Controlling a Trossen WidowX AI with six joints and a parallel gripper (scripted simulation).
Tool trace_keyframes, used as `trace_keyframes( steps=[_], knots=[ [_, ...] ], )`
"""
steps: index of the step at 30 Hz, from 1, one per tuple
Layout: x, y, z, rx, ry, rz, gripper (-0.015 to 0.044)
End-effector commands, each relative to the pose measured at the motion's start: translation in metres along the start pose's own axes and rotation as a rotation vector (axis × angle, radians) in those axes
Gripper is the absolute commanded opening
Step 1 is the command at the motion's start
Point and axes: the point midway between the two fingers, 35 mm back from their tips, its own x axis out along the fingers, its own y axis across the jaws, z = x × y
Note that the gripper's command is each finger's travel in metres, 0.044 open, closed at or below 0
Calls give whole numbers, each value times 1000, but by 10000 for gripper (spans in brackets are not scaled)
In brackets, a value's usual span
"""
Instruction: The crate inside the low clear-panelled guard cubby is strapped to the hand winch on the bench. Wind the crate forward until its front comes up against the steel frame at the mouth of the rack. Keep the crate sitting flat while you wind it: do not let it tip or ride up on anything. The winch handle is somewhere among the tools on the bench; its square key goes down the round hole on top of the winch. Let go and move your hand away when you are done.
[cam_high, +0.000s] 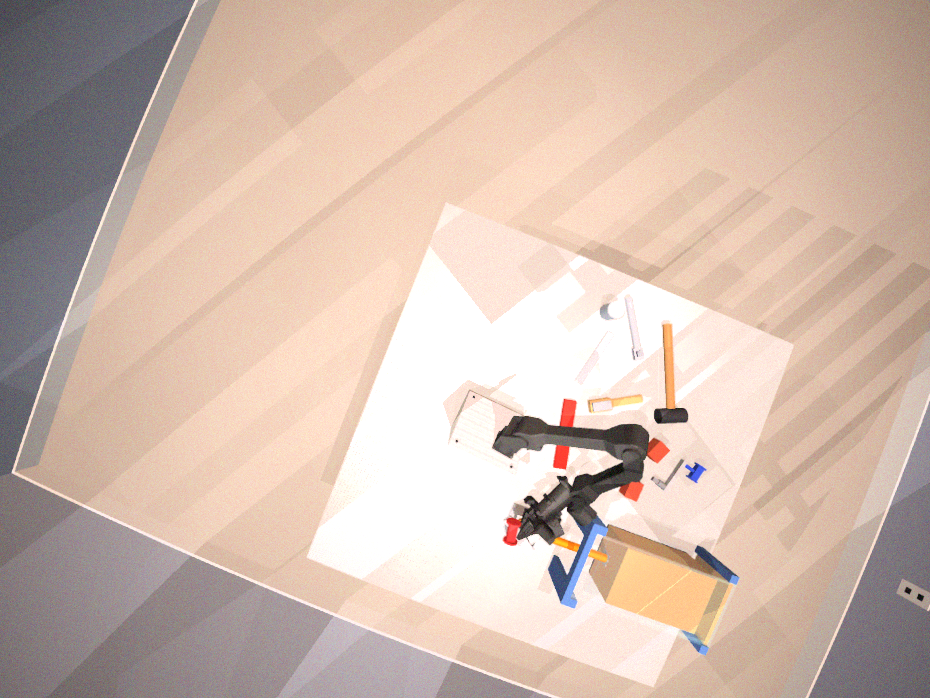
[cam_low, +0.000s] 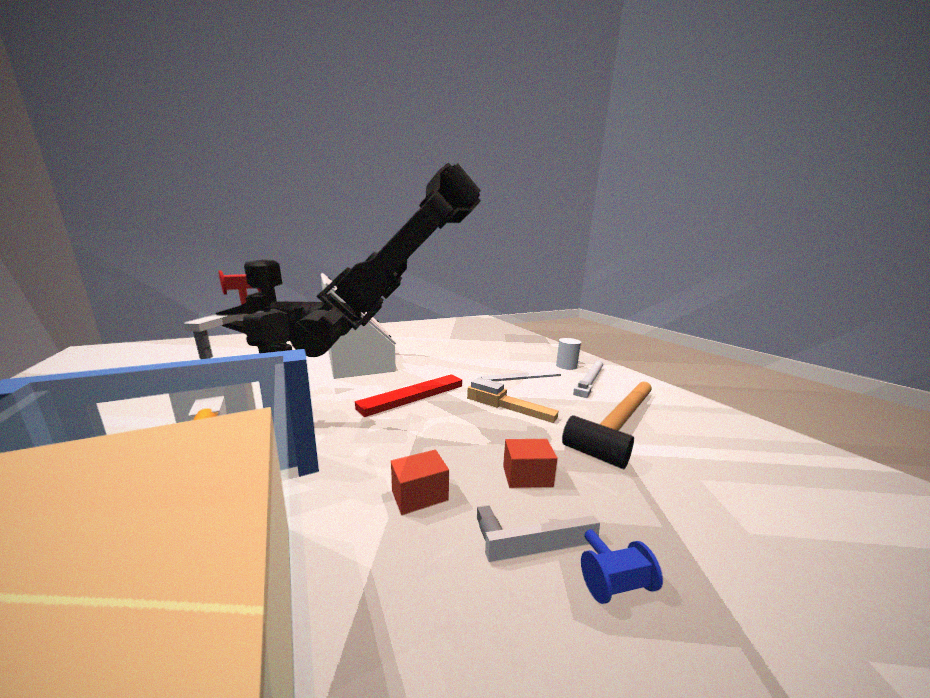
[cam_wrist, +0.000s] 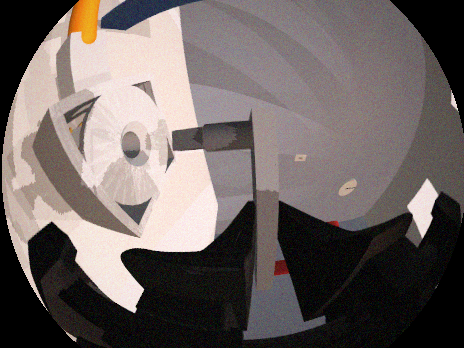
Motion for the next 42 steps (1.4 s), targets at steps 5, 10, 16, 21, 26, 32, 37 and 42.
trace_keyframes(
  steps=[5, 10, 16, 21, 26, 32, 37, 42],
  knots=[
    [0, 7, 0, 9, -3, -16, 0],
    [1, 14, 0, 9, -2, -16, 0],
    [1, 19, 0, 9, -2, -16, 0],
    [1, 19, 0, 9, -2, -16, 0],
    [-1, 20, 1, 9, -2, -15, 0],
    [-4, 21, 1, 9, -2, -15, 0],
    [-7, 22, 2, 10, -2, -15, 0],
    [-9, 25, 2, 10, -2, -15, 0]
  ],
)
